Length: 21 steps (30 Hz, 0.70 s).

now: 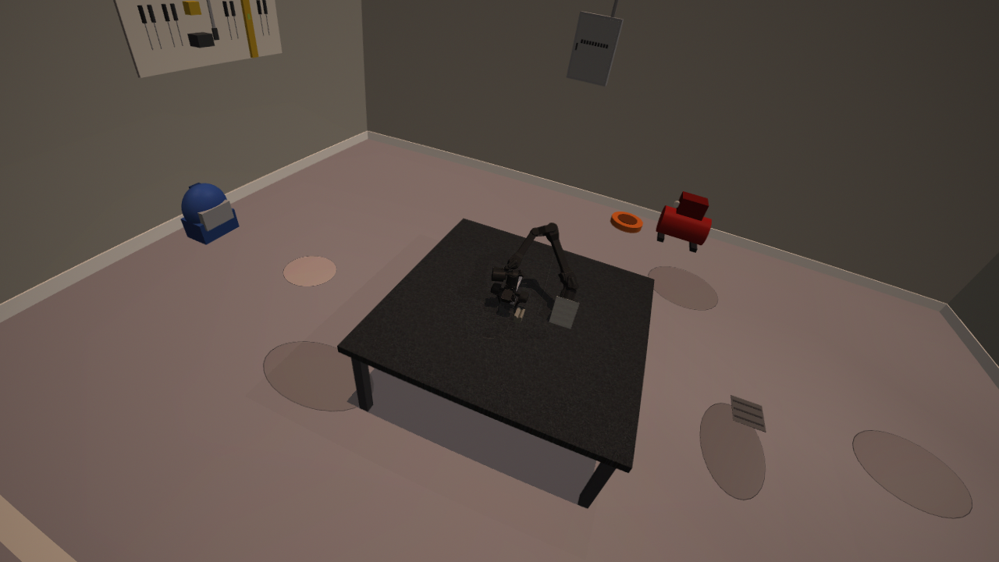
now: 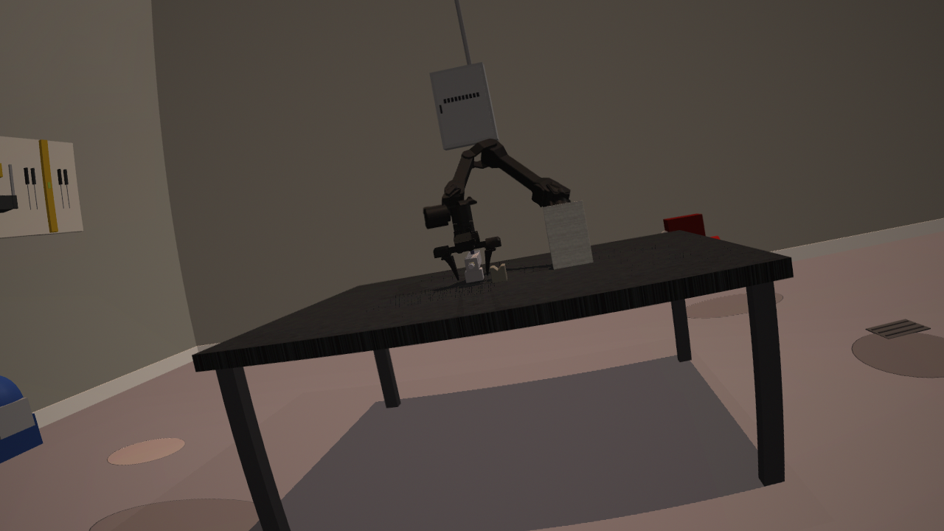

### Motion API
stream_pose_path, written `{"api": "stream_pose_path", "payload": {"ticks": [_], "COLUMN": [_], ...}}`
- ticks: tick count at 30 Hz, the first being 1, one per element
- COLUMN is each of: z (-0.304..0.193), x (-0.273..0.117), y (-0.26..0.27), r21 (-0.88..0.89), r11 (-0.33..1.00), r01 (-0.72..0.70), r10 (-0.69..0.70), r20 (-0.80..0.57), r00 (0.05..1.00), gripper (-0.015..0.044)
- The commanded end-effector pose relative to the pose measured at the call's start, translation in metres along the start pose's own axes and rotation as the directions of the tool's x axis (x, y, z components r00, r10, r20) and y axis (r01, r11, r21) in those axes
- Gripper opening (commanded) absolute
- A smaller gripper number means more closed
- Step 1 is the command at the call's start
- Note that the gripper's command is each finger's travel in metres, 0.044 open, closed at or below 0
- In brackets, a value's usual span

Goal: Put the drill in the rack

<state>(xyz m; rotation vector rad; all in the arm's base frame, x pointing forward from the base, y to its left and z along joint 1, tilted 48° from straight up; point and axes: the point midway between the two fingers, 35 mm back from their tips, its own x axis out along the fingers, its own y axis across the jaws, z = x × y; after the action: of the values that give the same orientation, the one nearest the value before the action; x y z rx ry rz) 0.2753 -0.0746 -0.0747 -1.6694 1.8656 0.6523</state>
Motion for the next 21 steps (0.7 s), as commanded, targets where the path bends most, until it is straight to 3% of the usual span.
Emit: {"api": "stream_pose_path", "payload": {"ticks": [1,12,21], "z": [0.0002,0.0002,0.0017], "x": [-0.0005,-0.0005,-0.0004], "y": [-0.0003,-0.0003,-0.0003], "r21": [0.001,0.001,-0.001], "r11": [1.000,1.000,1.000], "r01": [0.000,0.000,0.000], "r10": [0.000,0.000,0.000], "r20": [0.000,0.000,-0.001], "r00": [1.000,1.000,1.000], "gripper": [0.0309,0.0020,0.0000]}}
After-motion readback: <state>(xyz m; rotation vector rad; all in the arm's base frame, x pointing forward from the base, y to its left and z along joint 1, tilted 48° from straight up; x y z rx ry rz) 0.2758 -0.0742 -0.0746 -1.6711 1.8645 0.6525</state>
